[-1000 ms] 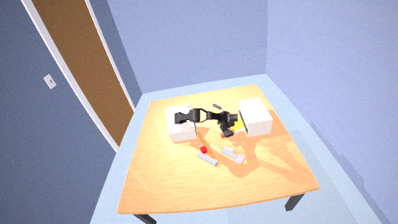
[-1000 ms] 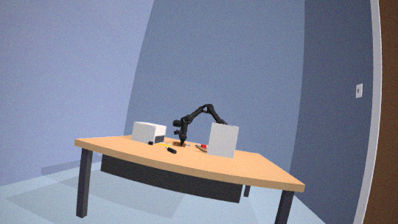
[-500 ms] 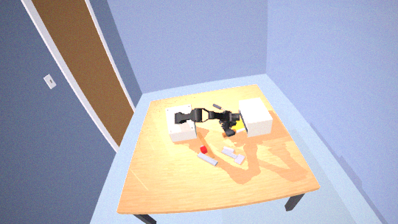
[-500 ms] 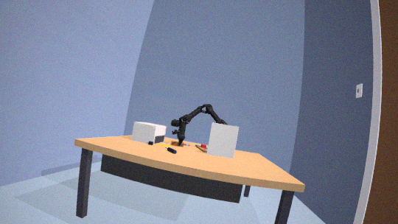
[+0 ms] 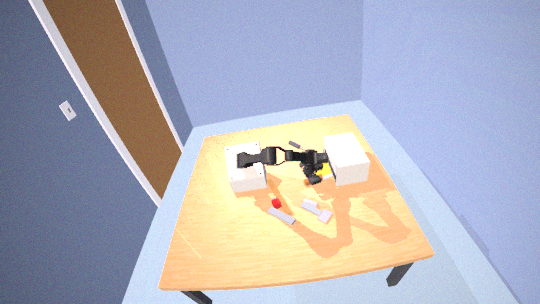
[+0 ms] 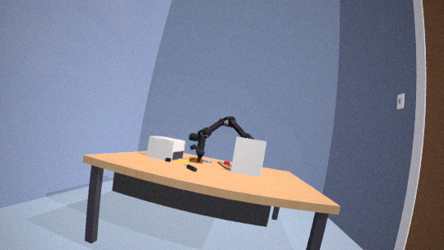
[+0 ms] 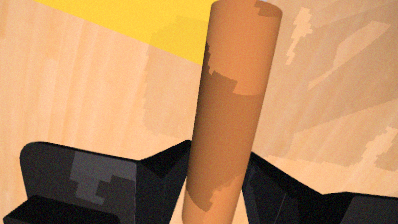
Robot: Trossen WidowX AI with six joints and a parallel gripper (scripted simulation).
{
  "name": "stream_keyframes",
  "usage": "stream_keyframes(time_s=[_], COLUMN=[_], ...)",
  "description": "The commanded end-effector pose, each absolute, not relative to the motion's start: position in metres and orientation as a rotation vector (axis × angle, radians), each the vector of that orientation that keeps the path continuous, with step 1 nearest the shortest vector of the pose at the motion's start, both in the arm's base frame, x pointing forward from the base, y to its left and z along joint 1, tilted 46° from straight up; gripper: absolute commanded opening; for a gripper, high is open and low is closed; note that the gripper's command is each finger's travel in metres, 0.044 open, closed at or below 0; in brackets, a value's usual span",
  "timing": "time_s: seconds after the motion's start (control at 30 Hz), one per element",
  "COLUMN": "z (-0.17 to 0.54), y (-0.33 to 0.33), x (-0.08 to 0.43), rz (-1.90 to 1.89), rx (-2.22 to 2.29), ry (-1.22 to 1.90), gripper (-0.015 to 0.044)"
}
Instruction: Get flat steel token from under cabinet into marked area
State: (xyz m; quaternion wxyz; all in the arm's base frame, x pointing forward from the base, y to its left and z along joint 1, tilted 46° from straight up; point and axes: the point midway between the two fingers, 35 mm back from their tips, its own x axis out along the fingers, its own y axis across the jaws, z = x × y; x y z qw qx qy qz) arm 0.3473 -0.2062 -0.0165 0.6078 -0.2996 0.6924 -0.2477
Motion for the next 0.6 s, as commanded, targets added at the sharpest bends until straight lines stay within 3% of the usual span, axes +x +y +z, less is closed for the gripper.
stream_keyframes(time_s=[0.0,0.57], z=[-0.017,-0.018], y=[-0.207,-0.207], x=[0.353,0.369], rz=[-0.579,-0.579], rx=[-0.690,-0.690], ry=[1.596,1.595], gripper=[0.0000,0.0000])
